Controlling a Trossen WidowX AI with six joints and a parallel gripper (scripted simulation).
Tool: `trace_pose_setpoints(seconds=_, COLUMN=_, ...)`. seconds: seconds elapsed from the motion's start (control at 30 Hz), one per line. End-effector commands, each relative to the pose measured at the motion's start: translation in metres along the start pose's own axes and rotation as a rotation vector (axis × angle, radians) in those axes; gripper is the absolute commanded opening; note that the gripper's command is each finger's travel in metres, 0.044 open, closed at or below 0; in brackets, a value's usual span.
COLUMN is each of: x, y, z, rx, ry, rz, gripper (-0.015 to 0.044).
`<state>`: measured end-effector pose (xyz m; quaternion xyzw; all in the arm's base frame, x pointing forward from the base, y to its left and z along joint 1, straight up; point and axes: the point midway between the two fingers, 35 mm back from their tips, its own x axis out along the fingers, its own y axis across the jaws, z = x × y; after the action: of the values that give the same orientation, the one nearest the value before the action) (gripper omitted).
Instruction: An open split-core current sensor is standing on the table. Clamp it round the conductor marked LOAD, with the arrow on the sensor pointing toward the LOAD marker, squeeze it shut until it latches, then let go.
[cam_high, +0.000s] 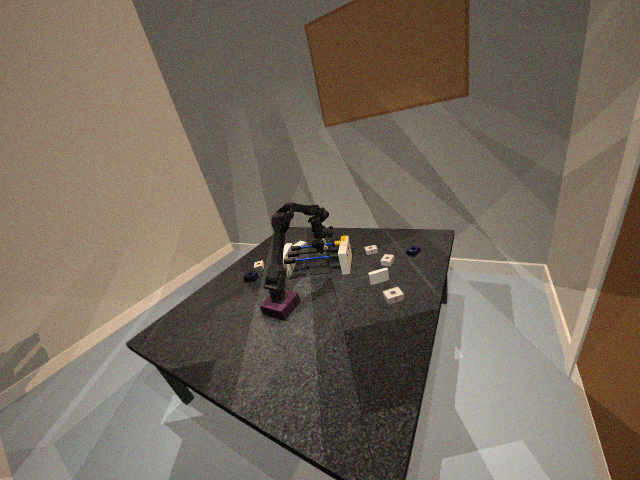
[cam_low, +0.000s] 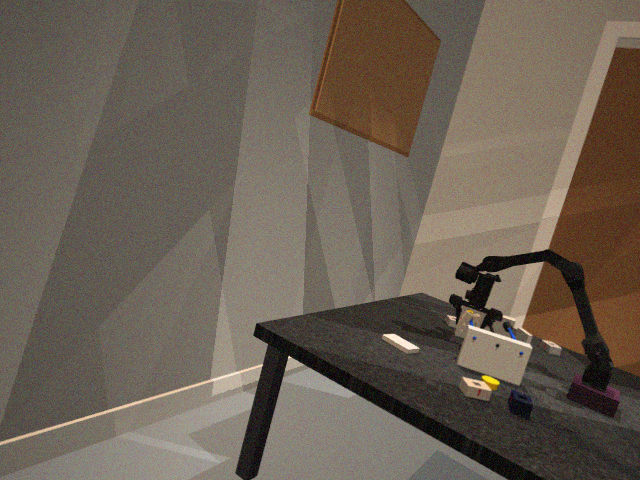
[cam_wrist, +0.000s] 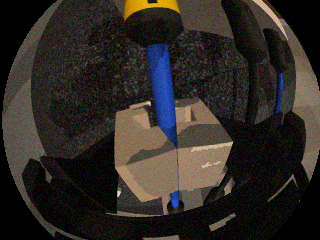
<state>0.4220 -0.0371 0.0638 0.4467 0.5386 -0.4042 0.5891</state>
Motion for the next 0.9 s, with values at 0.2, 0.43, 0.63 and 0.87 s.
trace_pose_setpoints(seconds=0.2, x=-0.0008, y=0.0003, z=0.0001, rx=0.0, ry=-0.001, rz=0.002, gripper=0.0327)
trace_pose_setpoints(seconds=0.43, x=-0.0008, y=0.0003, z=0.0001, rx=0.0, ry=-0.001, rz=0.002, gripper=0.026)
trace_pose_setpoints(seconds=0.63, x=-0.0008, y=0.0003, z=0.0001, rx=0.0, ry=-0.001, rz=0.002, gripper=0.0103)
trace_pose_setpoints(seconds=0.87, x=-0.0008, y=0.0003, z=0.0001, rx=0.0, ry=-0.001, rz=0.002, gripper=0.0)
